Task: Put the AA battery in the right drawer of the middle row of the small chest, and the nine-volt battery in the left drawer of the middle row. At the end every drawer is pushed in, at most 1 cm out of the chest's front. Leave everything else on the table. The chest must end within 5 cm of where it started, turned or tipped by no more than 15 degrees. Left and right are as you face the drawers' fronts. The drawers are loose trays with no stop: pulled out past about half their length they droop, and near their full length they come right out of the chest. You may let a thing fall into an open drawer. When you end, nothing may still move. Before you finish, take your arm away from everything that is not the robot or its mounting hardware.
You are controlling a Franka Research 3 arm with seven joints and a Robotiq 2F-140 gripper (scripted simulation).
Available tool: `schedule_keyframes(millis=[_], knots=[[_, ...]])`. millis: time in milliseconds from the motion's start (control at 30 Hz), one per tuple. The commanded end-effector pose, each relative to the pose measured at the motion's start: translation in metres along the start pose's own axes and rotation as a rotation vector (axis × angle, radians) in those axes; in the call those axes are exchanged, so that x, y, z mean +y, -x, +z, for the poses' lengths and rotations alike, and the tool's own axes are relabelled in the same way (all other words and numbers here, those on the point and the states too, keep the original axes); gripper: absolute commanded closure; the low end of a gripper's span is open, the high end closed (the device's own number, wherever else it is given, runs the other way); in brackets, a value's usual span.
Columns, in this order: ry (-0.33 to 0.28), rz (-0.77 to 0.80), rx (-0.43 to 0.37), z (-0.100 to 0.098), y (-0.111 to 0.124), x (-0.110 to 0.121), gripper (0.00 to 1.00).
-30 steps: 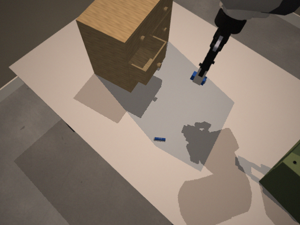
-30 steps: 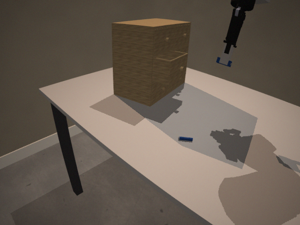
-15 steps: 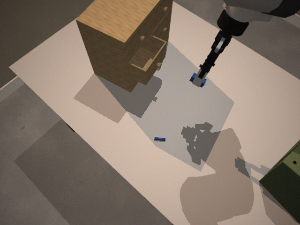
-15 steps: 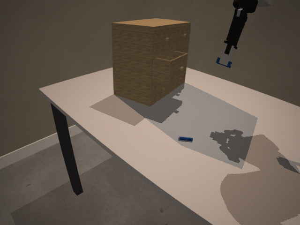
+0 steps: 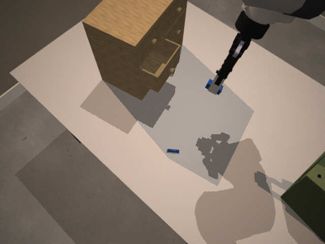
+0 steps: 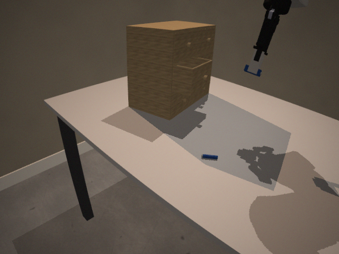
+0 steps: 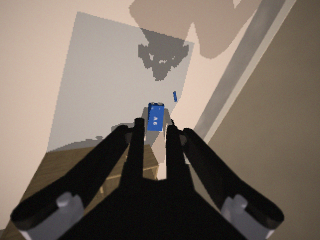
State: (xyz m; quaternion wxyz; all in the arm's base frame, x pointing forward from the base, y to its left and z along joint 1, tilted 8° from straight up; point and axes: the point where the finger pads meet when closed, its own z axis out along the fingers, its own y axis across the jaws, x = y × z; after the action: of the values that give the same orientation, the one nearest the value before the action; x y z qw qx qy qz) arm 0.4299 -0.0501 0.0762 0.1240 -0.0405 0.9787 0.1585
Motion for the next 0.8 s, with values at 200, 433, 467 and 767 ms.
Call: schedule_keyframes(millis=[200, 433, 467, 767], knots=[[0.042, -0.026, -0.045, 0.0025, -0.0012, 0.0076, 0.86], [0.042, -0.026, -0.045, 0.0025, -0.0012, 0.0076, 0.86], [0.042, -0.026, -0.045, 0.0025, -0.0012, 0.0076, 0.86], [0.042, -0.026, -0.045, 0.0025, -0.0012, 0.0076, 0.86]])
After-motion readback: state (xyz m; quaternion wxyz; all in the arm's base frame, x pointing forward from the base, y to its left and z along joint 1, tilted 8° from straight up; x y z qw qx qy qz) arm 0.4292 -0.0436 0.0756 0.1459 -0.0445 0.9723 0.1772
